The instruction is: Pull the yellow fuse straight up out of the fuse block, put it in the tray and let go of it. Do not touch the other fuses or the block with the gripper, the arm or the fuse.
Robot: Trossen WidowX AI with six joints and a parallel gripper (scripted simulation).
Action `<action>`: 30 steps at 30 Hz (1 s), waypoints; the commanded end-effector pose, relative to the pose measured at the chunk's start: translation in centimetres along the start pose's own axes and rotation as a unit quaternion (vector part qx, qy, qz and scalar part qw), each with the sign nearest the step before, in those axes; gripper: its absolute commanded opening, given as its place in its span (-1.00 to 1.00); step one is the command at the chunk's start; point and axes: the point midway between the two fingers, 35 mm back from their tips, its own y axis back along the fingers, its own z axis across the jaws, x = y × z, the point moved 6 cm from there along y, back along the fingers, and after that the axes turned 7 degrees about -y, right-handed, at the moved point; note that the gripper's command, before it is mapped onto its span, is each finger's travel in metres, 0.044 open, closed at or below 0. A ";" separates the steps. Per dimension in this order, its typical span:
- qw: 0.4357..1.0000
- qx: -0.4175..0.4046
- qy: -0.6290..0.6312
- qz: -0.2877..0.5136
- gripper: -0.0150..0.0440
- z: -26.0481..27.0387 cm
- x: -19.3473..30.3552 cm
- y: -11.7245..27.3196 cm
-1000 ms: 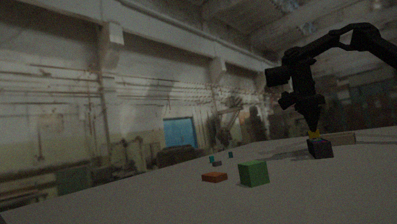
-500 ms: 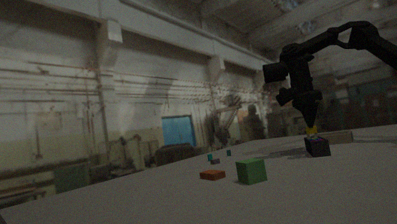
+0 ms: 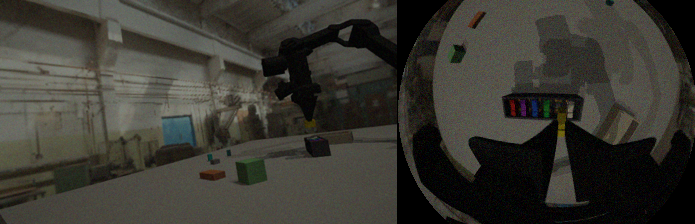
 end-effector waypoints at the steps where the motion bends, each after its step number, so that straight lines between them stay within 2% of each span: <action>1: 1.000 -0.003 -0.003 0.000 -0.49 0.0 0.0 0.6; 4: 1.000 -0.004 -0.003 0.000 -0.49 -0.5 0.0 0.6; 13: 1.000 -0.010 -0.001 -0.002 -0.49 -7.0 1.0 0.7; 26: 1.000 -0.002 -0.002 0.000 -0.49 -15.8 4.9 0.6; 30: 1.000 0.000 -0.003 0.001 -0.49 -16.7 5.6 0.6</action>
